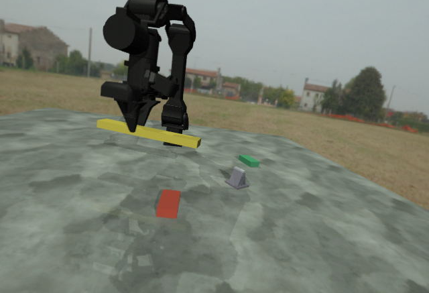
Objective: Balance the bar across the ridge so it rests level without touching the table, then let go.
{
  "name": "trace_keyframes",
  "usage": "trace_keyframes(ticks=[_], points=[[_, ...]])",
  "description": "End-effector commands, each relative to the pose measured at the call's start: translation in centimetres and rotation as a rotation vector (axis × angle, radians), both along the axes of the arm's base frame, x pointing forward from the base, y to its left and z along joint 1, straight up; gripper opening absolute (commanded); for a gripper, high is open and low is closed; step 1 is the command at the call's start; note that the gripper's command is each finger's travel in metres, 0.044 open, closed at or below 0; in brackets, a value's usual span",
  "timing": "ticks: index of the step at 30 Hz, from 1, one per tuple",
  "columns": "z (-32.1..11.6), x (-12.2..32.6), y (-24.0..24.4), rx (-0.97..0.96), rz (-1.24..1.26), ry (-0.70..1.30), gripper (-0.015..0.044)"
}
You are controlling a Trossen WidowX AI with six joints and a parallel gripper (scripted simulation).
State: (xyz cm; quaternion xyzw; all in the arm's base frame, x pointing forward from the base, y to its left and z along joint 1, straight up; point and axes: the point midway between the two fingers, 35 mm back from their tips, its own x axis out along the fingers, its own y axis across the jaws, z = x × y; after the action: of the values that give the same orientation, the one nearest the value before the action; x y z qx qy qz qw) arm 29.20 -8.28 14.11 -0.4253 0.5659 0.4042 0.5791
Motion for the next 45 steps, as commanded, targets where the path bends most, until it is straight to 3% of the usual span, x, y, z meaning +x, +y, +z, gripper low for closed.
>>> trace_keyframes(ticks=[1,45], points=[[-0.1,0.7,1.6,0.004,0.073,0.005,0.0],[0.2,3.3,17.8,-0.001,0.712,0.003,0.0]])
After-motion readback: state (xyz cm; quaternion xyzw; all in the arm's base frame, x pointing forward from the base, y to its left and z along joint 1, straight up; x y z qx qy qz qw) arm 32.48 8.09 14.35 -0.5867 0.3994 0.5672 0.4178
